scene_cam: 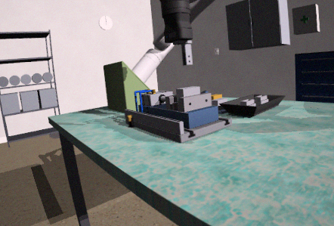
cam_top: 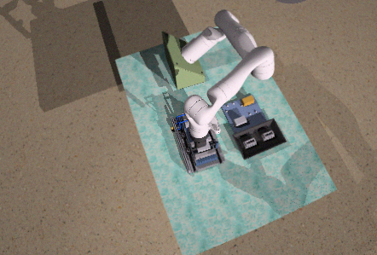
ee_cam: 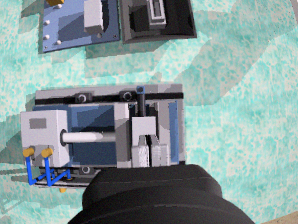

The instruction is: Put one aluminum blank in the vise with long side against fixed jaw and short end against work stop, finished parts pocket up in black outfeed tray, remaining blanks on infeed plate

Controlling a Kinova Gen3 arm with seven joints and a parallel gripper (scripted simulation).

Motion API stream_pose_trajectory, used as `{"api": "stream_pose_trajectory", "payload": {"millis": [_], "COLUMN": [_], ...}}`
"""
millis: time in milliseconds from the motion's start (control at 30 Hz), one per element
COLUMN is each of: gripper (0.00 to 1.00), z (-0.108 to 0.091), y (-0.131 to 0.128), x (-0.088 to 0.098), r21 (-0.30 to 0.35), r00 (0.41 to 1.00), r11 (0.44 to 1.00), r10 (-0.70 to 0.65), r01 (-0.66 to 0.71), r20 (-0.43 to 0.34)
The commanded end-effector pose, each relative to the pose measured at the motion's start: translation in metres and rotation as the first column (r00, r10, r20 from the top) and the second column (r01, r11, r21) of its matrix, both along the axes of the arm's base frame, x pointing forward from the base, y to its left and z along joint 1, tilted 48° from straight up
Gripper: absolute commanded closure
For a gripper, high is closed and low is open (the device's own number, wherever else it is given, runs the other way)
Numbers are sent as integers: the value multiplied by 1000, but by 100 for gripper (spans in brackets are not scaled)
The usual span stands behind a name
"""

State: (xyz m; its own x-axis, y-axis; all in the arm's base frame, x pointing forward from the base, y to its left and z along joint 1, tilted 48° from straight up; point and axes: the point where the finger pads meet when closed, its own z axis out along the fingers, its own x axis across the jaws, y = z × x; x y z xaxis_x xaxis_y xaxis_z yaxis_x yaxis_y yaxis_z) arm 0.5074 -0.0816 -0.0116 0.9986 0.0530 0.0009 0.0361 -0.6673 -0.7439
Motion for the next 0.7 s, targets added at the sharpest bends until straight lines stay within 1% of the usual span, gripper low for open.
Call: {"api": "stream_pose_trajectory", "payload": {"millis": [0, 67, 100, 200, 267, 333, 667], "gripper": [100, 100, 100, 100, 100, 100, 100], "z": [2, 2, 2, 3, 3, 3, 3], "y": [-3, -3, -4, -4, -4, -4, -4], "x": [0, -3, -8, -28, -28, -35, -35], "r21": [-2, -2, -1, 0, 0, 1, 2], "r00": [1000, 1000, 1000, 1000, 1000, 1000, 1000], "r11": [1000, 1000, 1000, 1000, 1000, 1000, 1000], "r10": [-9, -10, -9, -3, -3, 0, 0], "r01": [9, 10, 9, 3, 3, 0, 0], "r20": [-7, -8, -7, 0, 0, 2, 2]}}
